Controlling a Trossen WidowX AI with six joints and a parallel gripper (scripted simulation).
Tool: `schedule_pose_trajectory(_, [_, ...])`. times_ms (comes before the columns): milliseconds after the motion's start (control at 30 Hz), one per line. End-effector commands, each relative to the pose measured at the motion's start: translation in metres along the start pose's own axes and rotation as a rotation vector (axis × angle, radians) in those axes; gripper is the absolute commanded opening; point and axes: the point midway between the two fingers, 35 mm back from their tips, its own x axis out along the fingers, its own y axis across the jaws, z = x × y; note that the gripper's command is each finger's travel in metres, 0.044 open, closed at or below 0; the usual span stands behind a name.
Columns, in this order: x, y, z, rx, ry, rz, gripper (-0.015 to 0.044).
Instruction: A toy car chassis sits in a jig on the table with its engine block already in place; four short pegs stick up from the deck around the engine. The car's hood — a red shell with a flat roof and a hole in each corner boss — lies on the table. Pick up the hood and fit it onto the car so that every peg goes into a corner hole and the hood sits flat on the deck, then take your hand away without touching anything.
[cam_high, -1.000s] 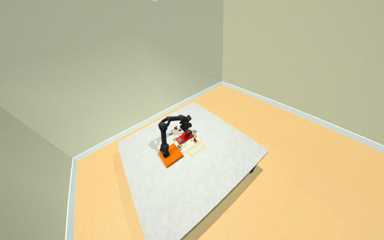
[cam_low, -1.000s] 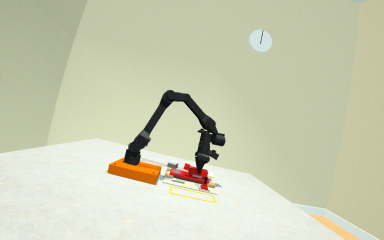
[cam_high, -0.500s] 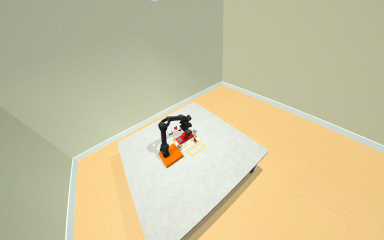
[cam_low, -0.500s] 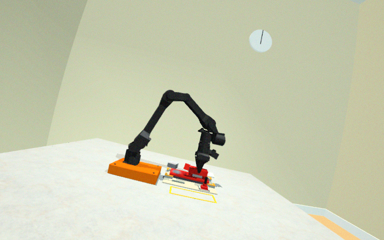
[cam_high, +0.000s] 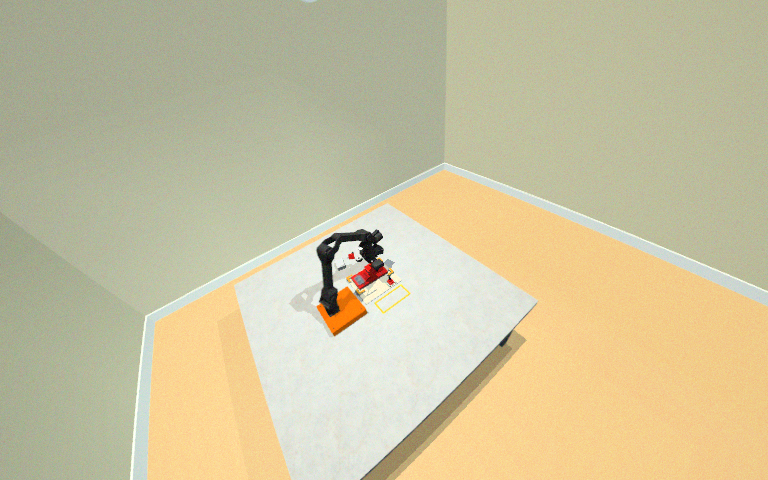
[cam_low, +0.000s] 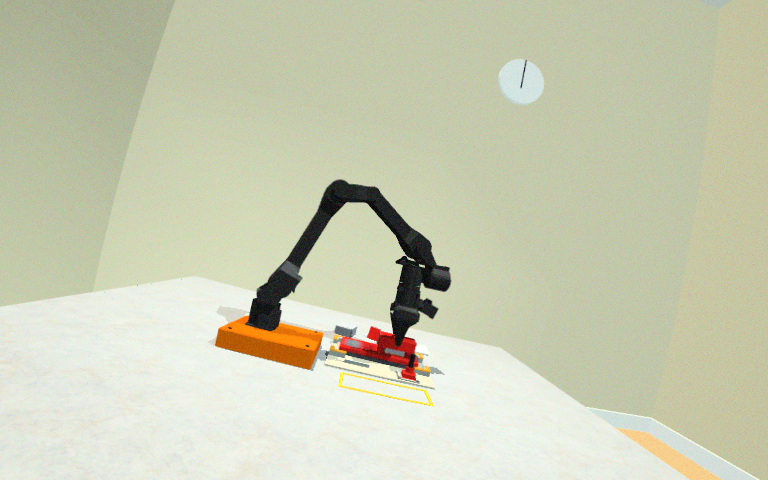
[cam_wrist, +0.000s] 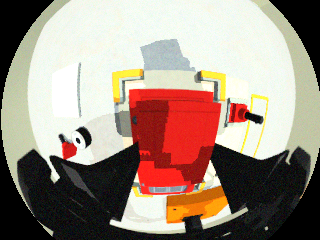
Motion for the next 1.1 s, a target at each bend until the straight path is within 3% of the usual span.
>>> schedule_pose_trajectory(0, [0.001,0.000,0.000,-0.001,0.000,0.003,0.0000])
schedule_pose_trajectory(1067, [0.013,0.001,0.000,-0.001,0.000,0.003,0.0000])
